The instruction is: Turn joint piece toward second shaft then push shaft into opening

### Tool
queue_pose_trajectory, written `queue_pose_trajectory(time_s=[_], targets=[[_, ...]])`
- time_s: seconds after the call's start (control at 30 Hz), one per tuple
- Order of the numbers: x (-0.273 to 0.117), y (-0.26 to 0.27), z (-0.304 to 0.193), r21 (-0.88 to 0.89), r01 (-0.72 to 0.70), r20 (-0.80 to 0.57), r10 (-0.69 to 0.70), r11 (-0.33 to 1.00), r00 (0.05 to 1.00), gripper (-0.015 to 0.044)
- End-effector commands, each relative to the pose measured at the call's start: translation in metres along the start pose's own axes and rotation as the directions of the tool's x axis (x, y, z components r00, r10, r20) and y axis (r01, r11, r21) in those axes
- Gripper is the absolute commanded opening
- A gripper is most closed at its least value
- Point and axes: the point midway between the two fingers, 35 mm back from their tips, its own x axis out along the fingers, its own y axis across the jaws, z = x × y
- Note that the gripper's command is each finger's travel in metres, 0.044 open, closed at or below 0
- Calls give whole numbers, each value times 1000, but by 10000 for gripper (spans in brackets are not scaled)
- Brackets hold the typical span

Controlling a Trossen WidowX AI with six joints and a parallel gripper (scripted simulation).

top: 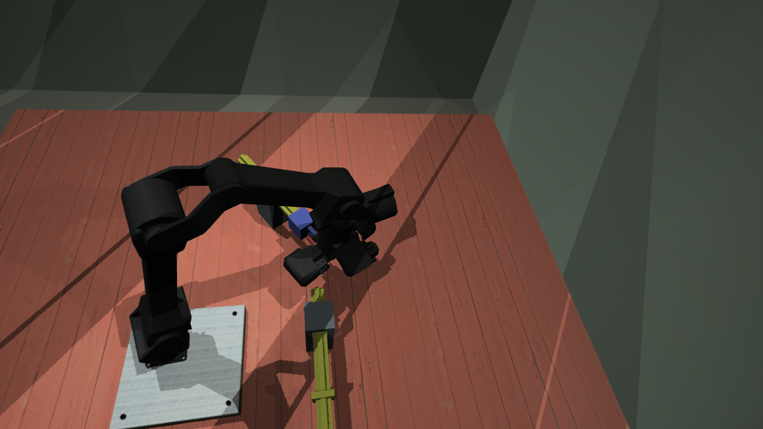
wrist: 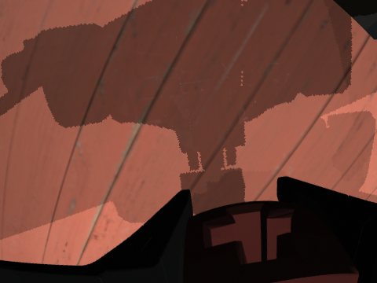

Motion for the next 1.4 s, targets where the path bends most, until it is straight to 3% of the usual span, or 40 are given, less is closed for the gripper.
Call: queue_pose_trajectory(time_s=[0.0, 0.77, 0.83, 1.0, 1.2, 1.37], targets=[[2, 0, 0, 3, 2, -4, -2, 1000, 1000, 182], [2, 0, 0, 3, 2, -4, -2, 1000, 1000, 182], [0, 0, 0, 0, 0, 0, 0, 1000, 1000, 147], [0, 0, 0, 0, 0, 0, 0, 1000, 1000, 147], [0, 0, 0, 0, 0, 0, 0, 1000, 1000, 0], [0, 0, 0, 4, 0, 1, 0, 1000, 1000, 0]])
